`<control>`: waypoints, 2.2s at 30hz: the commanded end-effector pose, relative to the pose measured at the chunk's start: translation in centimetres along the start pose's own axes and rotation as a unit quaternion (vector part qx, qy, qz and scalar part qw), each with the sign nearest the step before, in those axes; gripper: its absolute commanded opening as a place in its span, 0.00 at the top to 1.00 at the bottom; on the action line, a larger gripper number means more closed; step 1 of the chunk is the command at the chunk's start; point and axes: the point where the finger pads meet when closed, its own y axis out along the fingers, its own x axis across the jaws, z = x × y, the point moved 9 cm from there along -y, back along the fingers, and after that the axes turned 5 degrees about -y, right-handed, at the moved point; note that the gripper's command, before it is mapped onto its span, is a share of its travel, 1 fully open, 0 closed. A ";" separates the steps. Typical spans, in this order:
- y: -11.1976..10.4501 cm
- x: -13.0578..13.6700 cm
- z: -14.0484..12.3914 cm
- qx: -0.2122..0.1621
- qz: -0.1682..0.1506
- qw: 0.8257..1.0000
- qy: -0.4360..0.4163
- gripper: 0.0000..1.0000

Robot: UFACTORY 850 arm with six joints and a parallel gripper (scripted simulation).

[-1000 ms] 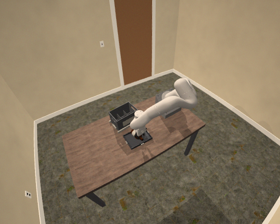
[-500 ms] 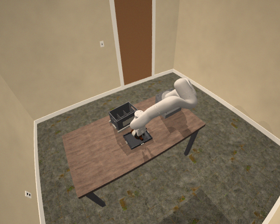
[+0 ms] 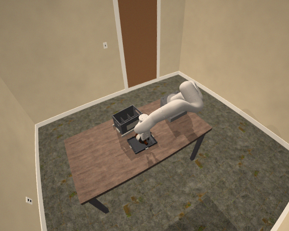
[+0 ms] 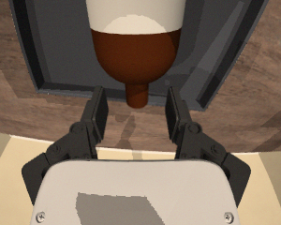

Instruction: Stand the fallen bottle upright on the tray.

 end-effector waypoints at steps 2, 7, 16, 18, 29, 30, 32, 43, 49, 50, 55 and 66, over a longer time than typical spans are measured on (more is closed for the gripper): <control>0.3 -0.1 0.0 0.000 0.001 1.000 0.000 0.35; 0.6 -0.1 0.0 0.000 0.001 1.000 0.000 0.35; 1.8 -0.1 0.0 0.000 0.001 1.000 0.000 0.35; 2.0 -0.1 0.0 0.000 0.001 1.000 0.000 0.35; 3.0 -0.1 0.0 0.000 0.001 1.000 0.000 0.35; 3.1 -0.1 0.0 0.000 0.001 1.000 0.000 0.35; 3.3 -0.1 0.0 0.000 0.001 1.000 0.000 0.35; 3.7 -0.1 0.0 0.000 0.001 1.000 0.000 0.35; 3.7 -0.1 0.0 0.000 0.001 1.000 0.000 0.35; 3.7 -0.1 0.0 0.000 0.001 1.000 0.000 0.35; 3.7 -0.1 0.0 0.000 0.001 1.000 0.000 0.35; 3.7 -0.1 0.0 0.000 0.001 1.000 0.000 1.00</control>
